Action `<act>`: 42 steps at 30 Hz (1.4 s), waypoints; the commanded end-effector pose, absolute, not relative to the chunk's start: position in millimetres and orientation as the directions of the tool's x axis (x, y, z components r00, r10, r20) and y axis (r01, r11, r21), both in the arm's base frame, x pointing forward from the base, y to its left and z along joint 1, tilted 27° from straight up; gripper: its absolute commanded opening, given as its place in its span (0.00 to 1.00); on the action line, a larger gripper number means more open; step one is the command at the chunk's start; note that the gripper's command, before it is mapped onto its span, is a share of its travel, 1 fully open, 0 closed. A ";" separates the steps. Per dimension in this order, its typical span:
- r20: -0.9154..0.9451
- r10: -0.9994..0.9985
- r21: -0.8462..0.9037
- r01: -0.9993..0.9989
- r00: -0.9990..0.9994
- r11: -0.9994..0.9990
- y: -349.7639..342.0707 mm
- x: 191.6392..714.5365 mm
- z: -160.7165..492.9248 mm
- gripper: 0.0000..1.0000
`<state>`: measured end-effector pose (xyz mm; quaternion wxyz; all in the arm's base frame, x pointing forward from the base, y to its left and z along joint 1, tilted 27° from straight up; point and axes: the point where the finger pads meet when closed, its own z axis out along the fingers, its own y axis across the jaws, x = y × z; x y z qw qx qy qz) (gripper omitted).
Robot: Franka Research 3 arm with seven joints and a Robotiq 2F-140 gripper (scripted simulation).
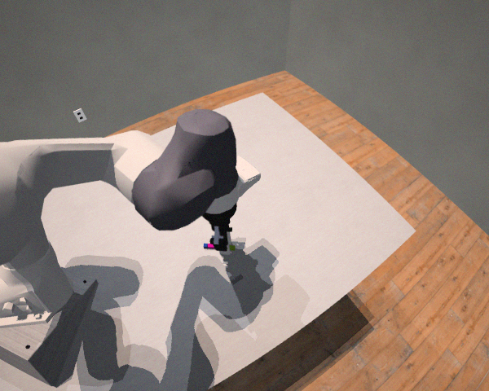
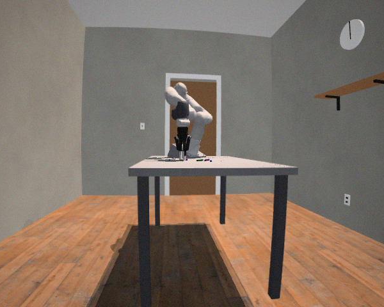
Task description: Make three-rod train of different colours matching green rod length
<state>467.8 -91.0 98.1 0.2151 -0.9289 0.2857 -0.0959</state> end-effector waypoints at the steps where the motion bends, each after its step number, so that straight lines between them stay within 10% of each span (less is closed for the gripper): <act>1: 0.054 -0.575 -0.454 -0.493 0.816 -0.742 -91.6 468.3 97.3 0.15; 37: 0.054 -0.575 -0.454 -0.493 0.816 -0.742 -122.5 441.1 177.3 0.15; 38: 0.054 -0.575 -0.454 -0.493 0.816 -0.742 -122.5 441.1 177.3 1.00; 42: 0.054 -0.575 -0.454 -0.493 0.816 -0.742 -122.5 441.1 177.3 1.00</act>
